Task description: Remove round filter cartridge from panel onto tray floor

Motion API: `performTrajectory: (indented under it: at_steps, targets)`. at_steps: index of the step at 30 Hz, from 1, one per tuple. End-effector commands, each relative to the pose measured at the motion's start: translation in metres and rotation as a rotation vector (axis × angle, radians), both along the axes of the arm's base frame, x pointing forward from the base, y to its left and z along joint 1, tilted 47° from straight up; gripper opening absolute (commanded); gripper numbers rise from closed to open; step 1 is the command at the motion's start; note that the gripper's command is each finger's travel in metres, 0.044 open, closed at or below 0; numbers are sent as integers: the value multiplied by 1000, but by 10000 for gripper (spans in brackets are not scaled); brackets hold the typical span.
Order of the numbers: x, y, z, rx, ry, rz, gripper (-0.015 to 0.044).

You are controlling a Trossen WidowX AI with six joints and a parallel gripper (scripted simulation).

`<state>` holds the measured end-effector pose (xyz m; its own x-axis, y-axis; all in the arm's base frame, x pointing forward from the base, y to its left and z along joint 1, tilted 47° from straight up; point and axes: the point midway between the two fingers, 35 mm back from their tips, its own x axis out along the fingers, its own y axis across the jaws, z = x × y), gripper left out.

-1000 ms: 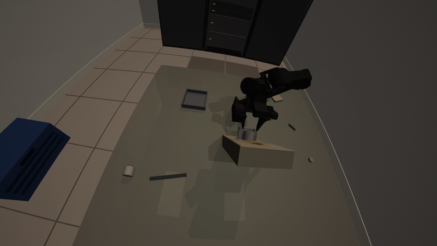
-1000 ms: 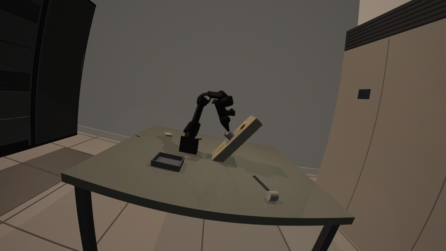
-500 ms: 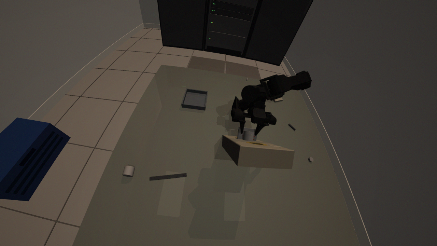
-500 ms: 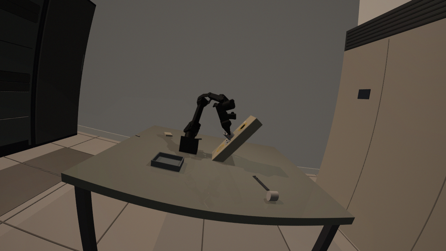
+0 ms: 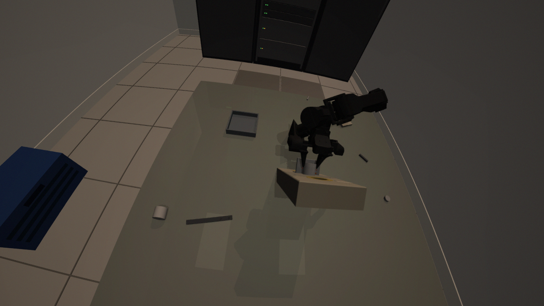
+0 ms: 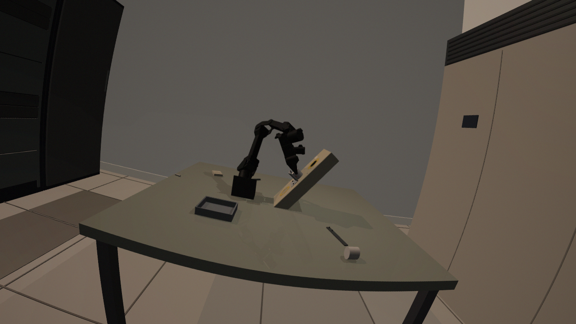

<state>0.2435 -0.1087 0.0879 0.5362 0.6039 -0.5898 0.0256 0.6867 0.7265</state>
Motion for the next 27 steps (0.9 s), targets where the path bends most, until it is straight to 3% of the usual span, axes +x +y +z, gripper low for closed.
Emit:
performTrajectory:
  at_steps: [1,4,12,27]
  targets:
    - [0,-1,0,-3,0,2,68]
    - [5,-6,5,-2,0,1,0]
    - [12,-18,16,-1,1,-2,0]
    - [-28,-70,63,11,21,-48,0]
